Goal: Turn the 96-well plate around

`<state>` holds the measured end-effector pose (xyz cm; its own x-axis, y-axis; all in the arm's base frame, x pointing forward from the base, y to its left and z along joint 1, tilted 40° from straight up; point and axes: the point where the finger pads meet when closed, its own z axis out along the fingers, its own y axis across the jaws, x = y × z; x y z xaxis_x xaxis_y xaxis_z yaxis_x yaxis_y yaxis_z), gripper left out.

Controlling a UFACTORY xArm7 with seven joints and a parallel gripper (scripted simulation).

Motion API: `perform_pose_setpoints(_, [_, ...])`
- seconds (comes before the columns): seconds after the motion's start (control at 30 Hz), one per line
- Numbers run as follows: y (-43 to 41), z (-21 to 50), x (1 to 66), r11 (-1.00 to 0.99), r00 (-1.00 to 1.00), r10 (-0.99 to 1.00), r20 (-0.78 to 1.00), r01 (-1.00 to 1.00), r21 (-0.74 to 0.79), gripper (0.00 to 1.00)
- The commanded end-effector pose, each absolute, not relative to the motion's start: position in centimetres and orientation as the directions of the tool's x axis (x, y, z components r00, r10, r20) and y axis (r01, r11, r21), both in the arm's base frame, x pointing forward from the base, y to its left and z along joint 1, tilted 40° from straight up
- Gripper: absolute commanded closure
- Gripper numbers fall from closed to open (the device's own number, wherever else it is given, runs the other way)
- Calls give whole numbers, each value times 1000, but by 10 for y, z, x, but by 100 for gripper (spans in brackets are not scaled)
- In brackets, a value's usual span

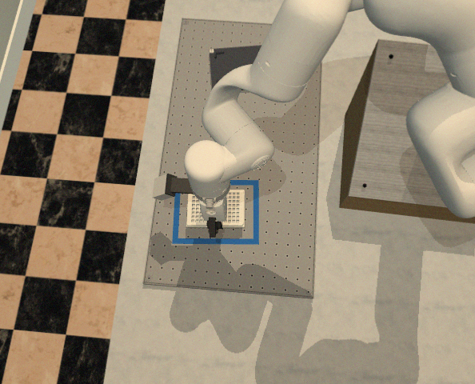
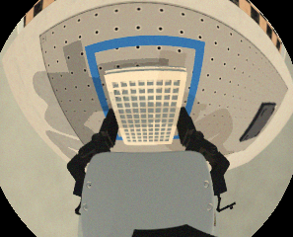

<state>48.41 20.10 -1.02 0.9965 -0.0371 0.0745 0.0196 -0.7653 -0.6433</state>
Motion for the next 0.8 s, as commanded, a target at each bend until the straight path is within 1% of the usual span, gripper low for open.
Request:
perform_pose_setpoints(0.0, [200, -9, 486, -766, 996, -40, 77, 20, -643, 100])
perform_pose_setpoints(0.77, [179, 16, 483, -766, 996, -40, 77, 19, -643, 100])
